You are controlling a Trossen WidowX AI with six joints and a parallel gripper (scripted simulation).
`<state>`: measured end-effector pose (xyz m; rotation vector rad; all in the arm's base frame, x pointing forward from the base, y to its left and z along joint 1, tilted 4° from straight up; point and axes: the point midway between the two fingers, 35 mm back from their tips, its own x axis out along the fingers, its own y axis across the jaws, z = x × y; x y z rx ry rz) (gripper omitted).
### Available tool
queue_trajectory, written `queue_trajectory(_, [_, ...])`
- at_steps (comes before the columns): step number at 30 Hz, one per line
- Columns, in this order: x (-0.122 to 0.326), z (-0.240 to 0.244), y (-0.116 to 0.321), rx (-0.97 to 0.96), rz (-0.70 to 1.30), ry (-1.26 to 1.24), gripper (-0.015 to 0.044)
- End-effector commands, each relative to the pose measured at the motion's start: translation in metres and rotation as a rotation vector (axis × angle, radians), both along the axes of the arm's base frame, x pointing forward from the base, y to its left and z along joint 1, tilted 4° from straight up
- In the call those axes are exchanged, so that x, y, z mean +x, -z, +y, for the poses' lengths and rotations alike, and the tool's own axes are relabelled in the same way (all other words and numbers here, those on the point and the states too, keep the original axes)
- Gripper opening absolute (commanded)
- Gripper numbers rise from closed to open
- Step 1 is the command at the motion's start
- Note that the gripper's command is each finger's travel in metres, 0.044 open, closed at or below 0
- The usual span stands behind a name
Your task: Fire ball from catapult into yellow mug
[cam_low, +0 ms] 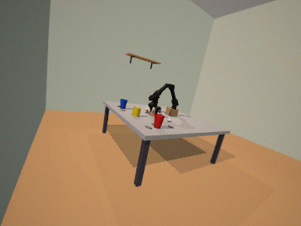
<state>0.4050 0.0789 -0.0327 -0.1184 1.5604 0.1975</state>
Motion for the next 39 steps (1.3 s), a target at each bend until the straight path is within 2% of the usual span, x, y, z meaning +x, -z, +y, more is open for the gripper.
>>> queue_trajectory(1, [0.0,0.0,0.0,0.0,-0.001,0.0,0.0388])
queue_trajectory(11, [0.0,0.0,0.0,0.0,-0.001,0.0,0.0125])
queue_trajectory(16, [0.0,0.0,0.0,0.0,-0.001,0.0,0.0092])
queue_trajectory(20, [0.001,-0.002,-0.039,0.002,0.0,0.0,0.0])
queue_trajectory(26, [0.0,-0.002,-0.05,0.003,0.0,0.0,0.0])
queue_trajectory(39, [0.002,0.0,-0.032,0.004,0.002,0.0,0.0])
